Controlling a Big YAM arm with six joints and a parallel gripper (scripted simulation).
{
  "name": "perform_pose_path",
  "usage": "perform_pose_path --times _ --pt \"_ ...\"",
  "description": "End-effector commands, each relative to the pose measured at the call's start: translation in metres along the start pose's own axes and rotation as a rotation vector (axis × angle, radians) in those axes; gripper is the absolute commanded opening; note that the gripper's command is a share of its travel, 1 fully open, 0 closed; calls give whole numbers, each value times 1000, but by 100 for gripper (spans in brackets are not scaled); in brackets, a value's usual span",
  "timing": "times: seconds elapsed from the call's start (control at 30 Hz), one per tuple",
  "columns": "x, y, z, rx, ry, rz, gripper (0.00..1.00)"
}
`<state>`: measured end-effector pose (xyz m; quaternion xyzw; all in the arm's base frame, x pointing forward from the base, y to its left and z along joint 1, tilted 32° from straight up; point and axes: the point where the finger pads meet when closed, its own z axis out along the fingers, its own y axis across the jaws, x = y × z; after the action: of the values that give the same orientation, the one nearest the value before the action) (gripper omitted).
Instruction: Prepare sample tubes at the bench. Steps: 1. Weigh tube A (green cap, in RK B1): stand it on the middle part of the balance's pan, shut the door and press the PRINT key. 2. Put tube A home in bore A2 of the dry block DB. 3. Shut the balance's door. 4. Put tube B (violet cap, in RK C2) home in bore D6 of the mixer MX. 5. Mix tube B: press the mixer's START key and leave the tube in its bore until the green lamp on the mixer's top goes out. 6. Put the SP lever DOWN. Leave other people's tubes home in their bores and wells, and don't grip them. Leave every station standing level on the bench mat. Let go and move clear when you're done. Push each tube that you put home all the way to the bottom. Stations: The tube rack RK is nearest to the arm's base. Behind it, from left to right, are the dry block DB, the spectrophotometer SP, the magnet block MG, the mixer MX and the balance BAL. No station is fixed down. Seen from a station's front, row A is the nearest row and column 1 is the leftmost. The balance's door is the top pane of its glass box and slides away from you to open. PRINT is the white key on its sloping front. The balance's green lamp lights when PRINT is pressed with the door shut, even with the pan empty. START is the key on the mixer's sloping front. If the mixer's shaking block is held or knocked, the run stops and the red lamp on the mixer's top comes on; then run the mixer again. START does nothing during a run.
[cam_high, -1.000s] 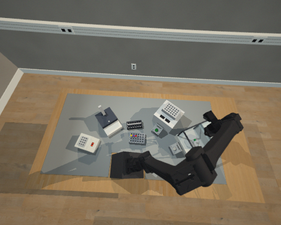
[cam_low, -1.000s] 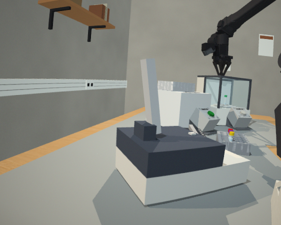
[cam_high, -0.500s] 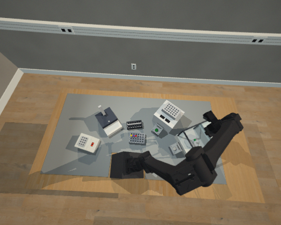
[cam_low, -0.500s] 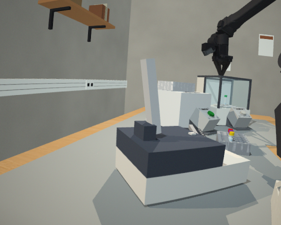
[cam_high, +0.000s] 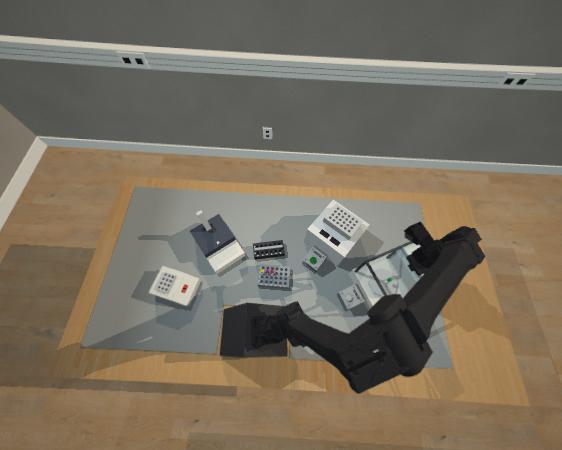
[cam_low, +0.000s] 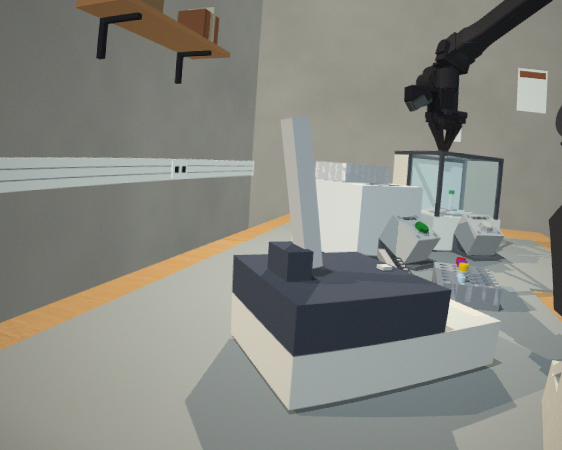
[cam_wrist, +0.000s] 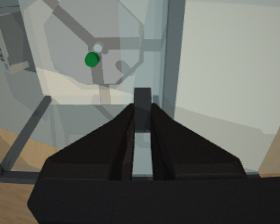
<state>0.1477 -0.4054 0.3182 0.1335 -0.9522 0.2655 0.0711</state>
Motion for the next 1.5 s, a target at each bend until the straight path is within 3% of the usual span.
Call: perform_pose_path --times 0.0,0.07,0.1,0.17,0.63,0.67,0.73,1.2,1.23,1.3,1.47 --pt "0 -1 -10 35 -5 9 6" --pt "0 -1 -10 35 -5 9 6" --pt "-2 1 -1 13 -1 5 6" --pt "0 2 -10 36 -5 12 6" --pt "-1 14 -10 35 -4 12 6" --pt "-3 16 -1 13 -1 5 6" --pt "-1 17 -10 35 -5 12 6" --pt "-1 29 -9 34 -5 11 6" --pt "-3 31 -1 13 -1 5 6" --pt "-1 32 -9 35 -5 12 6" --pt "-1 37 -9 32 -5 11 6"
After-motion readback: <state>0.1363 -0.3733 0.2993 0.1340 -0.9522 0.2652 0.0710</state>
